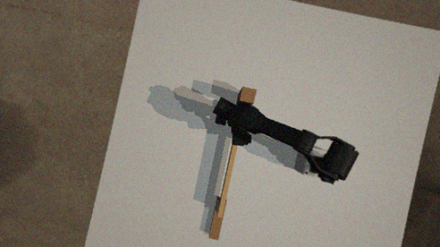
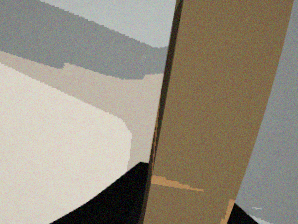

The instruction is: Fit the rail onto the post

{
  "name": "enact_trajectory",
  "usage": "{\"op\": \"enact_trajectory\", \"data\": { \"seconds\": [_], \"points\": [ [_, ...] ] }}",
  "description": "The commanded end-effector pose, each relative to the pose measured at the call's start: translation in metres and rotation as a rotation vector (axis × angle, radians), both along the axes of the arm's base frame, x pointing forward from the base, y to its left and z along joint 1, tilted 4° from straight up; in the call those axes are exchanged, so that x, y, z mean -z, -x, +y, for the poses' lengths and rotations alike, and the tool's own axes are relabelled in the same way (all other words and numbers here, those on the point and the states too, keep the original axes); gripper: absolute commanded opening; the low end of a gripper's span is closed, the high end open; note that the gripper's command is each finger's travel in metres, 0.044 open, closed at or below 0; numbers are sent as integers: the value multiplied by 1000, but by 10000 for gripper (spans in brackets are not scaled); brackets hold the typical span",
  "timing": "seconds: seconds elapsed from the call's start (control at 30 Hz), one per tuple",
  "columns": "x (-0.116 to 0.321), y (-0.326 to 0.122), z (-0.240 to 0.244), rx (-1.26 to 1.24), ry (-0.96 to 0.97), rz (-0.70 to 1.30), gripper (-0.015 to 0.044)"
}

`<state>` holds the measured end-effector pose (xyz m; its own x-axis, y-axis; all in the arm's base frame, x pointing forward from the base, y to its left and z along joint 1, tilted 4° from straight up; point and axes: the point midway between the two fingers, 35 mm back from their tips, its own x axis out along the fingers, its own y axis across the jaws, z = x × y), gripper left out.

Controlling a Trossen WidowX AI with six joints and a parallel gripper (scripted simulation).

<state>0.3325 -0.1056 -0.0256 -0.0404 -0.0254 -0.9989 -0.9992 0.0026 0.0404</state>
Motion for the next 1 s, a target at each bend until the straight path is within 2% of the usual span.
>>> {"op": "enact_trajectory", "data": {
  "seconds": [0.0, 0.57, 0.97],
  "points": [
    [-1, 0, -3, 0, 3, 0, 0],
    [-1, 0, -8, 0, 4, 0, 0],
    [-1, 0, -3, -3, -2, 2, 315]
  ]
}}
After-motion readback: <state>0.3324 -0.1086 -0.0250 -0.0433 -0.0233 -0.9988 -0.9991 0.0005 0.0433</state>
